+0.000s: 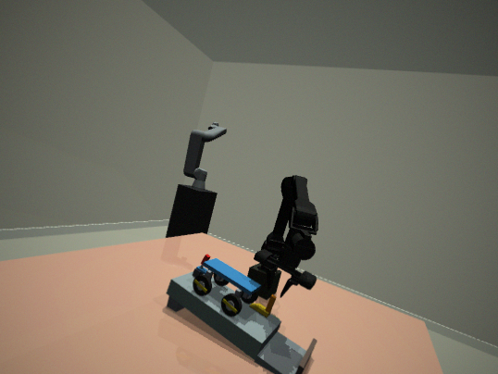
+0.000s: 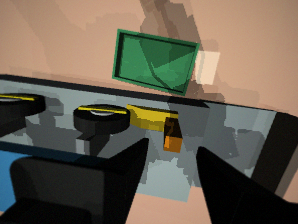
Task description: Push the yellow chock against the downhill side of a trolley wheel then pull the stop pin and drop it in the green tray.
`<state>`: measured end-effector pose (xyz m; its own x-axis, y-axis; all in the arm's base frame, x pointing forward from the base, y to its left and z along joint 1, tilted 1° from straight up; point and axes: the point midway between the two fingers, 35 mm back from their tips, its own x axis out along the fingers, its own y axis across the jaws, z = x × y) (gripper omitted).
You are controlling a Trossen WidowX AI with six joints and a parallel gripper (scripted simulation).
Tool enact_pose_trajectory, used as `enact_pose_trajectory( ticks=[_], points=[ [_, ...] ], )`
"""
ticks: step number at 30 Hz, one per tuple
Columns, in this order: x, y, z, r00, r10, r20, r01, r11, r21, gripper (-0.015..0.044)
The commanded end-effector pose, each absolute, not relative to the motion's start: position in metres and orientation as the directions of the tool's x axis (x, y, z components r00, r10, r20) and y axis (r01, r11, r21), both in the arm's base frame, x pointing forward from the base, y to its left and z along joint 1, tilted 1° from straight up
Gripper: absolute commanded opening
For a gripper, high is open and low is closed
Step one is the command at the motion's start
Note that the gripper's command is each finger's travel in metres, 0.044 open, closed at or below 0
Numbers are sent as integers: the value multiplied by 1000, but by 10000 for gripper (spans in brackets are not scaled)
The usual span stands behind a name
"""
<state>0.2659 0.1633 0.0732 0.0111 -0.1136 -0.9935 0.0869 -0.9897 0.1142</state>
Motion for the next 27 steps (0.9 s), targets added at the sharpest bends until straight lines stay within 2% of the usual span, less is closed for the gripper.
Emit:
enact_pose_trajectory(
  ticks=[1, 4, 8, 12, 19, 27],
  points=[
    [266, 165, 88, 16, -114, -993, 84, -990, 115, 190],
    [266, 166, 93, 16, -114, -993, 84, -990, 115, 190],
    [266, 165, 85, 12, -113, -994, 87, -990, 114, 295],
    [279, 151, 100, 66, -101, -993, -50, -994, 98, 190],
    [306, 94, 112, 85, -158, -984, -462, -881, 102, 190],
    [322, 22, 125, 79, -234, -969, -825, -561, 69, 190]
  ],
)
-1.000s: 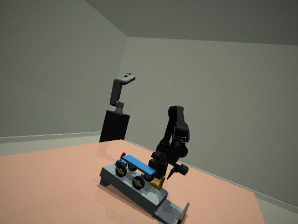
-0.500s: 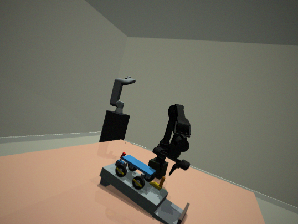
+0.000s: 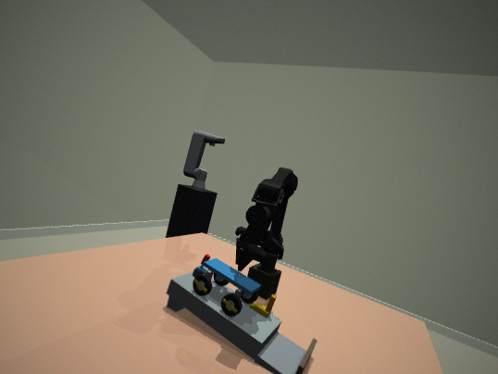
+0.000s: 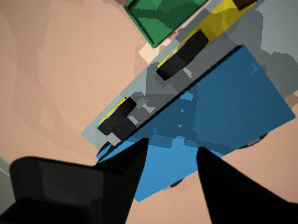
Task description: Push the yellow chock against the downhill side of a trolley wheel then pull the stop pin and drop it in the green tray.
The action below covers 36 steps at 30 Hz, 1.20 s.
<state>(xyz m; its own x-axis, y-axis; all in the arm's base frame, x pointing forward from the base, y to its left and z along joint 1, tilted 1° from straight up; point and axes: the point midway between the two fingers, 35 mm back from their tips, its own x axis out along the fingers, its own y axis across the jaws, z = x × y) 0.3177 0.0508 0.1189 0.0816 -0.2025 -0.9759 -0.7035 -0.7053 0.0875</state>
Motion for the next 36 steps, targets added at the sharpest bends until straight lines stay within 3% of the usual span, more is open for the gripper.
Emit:
enact_pose_trajectory(
  ticks=[1, 9, 36],
  points=[
    [323, 13, 127, 76, -243, -967, -858, -510, 61, 190],
    [321, -54, 140, 42, -312, -949, -995, -97, -12, 190],
    [322, -64, 113, 41, -314, -948, -996, -87, -14, 190]
  ],
)
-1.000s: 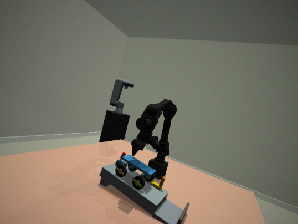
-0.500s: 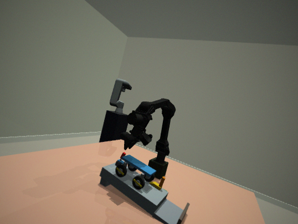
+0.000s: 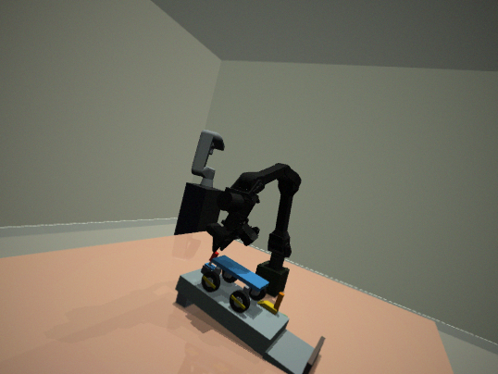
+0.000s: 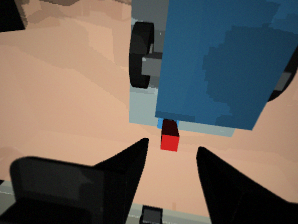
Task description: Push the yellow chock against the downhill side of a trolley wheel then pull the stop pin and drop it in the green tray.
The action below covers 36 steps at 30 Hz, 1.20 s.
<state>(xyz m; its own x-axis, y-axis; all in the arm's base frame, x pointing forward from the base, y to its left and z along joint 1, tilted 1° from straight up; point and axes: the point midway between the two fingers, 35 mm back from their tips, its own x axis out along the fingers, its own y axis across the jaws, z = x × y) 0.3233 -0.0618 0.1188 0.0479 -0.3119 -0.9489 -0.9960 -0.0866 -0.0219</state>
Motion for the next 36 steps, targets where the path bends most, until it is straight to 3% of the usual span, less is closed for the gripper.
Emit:
enact_pose_trajectory(
  ticks=[1, 36],
  points=[
    [322, -65, 112, 41, -315, -948, -996, -87, -14, 190],
    [324, -77, 74, 41, -316, -948, -996, -87, -14, 190]
  ],
)
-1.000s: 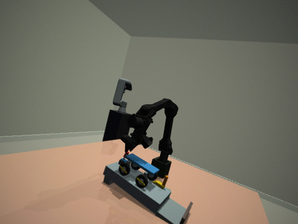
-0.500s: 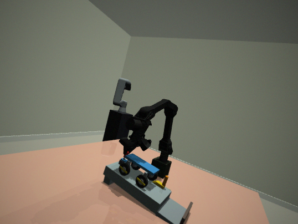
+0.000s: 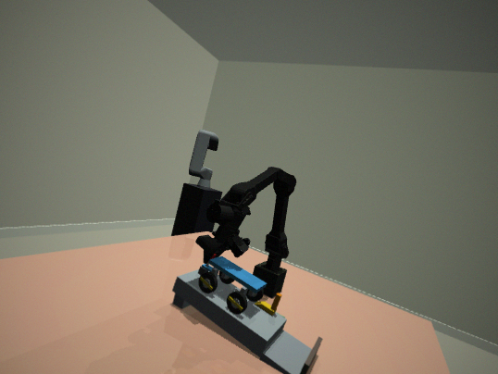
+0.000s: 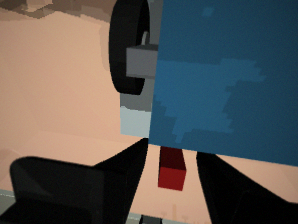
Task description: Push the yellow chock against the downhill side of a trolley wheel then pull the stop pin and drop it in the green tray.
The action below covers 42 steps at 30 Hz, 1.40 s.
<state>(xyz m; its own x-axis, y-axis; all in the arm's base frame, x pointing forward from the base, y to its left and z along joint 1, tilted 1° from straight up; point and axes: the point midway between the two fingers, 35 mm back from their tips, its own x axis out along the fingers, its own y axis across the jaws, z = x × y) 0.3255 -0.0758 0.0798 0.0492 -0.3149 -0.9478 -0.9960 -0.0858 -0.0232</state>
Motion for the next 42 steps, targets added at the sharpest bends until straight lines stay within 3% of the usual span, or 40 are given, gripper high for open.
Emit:
enact_pose_trajectory(
  ticks=[1, 3, 8, 17, 42],
  points=[
    [324, -77, 74, 41, -316, -948, -996, -87, -14, 190],
    [324, -77, 74, 41, -316, -948, -996, -87, -14, 190],
    [325, -77, 77, 46, -315, -948, -996, -85, -20, 59],
    [325, -77, 77, 46, -315, -948, -996, -85, -20, 0],
    [322, -73, 96, 41, -315, -948, -996, -87, -14, 0]
  ],
)
